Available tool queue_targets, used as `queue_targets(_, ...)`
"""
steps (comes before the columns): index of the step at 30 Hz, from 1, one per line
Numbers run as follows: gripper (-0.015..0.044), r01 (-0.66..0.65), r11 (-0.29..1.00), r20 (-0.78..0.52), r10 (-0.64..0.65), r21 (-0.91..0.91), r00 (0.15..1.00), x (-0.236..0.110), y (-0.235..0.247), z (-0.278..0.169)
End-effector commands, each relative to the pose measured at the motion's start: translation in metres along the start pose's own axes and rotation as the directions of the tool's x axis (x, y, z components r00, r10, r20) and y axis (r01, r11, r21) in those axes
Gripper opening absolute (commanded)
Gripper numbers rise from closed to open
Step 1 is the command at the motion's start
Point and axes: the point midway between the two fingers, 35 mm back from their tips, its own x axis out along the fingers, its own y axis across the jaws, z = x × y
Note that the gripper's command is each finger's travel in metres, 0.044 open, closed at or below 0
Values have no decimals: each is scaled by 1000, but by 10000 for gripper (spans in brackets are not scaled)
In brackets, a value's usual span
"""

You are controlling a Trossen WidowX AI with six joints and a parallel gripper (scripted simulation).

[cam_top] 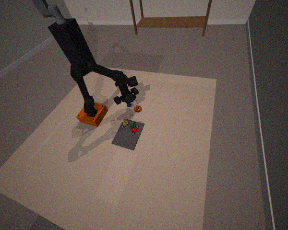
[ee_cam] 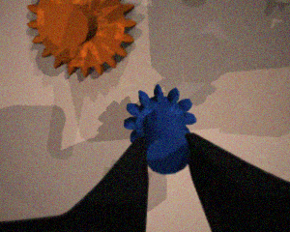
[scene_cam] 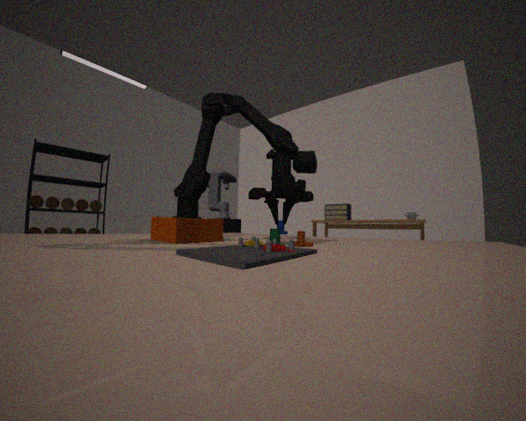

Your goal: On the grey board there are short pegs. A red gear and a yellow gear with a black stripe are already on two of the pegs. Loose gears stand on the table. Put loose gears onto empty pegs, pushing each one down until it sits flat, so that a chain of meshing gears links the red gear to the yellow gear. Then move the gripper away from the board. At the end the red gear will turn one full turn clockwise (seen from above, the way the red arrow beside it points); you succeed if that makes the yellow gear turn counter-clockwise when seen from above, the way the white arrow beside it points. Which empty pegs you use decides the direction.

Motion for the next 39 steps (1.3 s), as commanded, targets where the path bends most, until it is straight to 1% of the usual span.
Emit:
queue_targets(1, 0, -8, 1000, 5, 8, 3, 1000, -10, 3, 1)
queue_targets(20, 0, -8, 1000, 5, 8, 2, 1000, -60, 5, 2)
queue_targets(39, 0, -7, 1000, 4, 7, 2, 1000, -111, -3, 0)
